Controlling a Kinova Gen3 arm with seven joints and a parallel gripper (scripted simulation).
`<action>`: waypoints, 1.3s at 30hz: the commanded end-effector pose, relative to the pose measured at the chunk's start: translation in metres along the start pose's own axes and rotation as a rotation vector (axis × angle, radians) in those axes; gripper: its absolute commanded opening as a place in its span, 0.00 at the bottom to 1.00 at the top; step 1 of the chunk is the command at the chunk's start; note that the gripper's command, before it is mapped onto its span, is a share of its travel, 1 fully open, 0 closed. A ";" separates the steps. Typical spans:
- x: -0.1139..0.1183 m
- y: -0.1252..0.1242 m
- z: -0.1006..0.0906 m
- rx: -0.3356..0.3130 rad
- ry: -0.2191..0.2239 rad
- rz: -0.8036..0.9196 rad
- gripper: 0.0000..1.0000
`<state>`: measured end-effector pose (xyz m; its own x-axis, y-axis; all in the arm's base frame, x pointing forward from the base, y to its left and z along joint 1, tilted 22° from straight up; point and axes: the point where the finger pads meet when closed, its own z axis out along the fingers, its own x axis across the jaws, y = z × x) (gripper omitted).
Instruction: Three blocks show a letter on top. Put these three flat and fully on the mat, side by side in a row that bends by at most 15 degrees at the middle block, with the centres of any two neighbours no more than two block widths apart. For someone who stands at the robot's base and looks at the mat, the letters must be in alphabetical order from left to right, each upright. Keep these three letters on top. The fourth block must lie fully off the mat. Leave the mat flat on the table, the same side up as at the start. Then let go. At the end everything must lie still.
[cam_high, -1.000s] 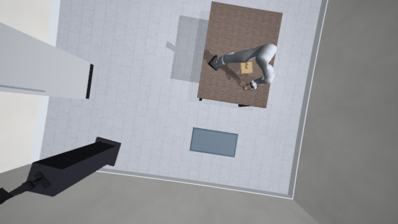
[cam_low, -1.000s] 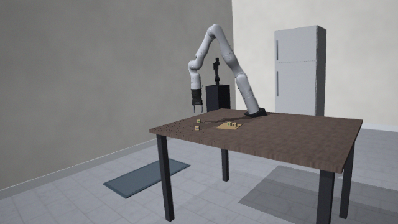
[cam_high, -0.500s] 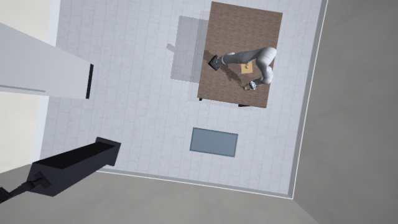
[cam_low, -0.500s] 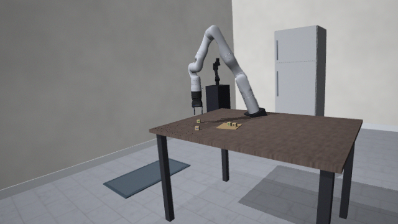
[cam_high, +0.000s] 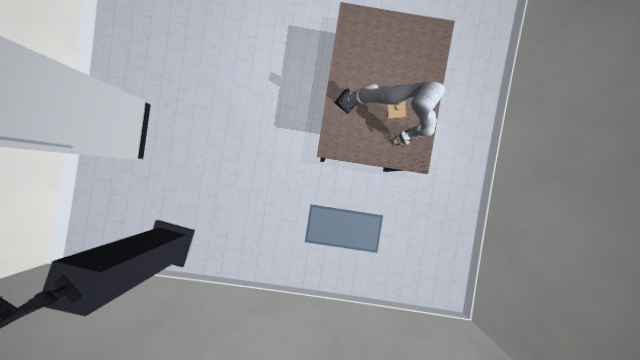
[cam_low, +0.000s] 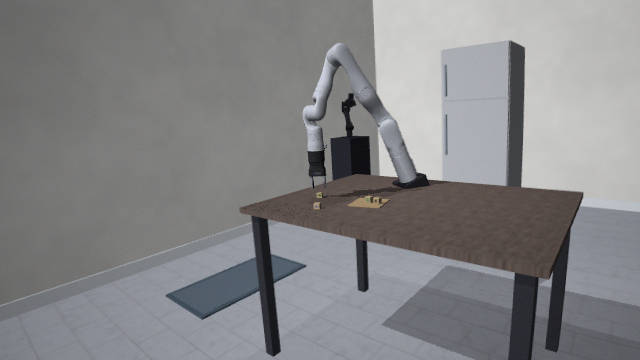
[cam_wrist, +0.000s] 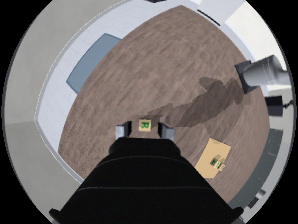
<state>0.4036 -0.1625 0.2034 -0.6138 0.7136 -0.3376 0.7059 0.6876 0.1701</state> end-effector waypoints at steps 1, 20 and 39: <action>0.000 0.001 0.005 -0.002 0.000 0.000 1.00; 0.000 0.000 0.011 -0.002 0.000 0.000 1.00; 0.000 0.000 0.011 -0.002 0.000 0.000 1.00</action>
<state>0.4064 -0.1626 0.1939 -0.6160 0.7134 -0.3340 0.7053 0.6884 0.1695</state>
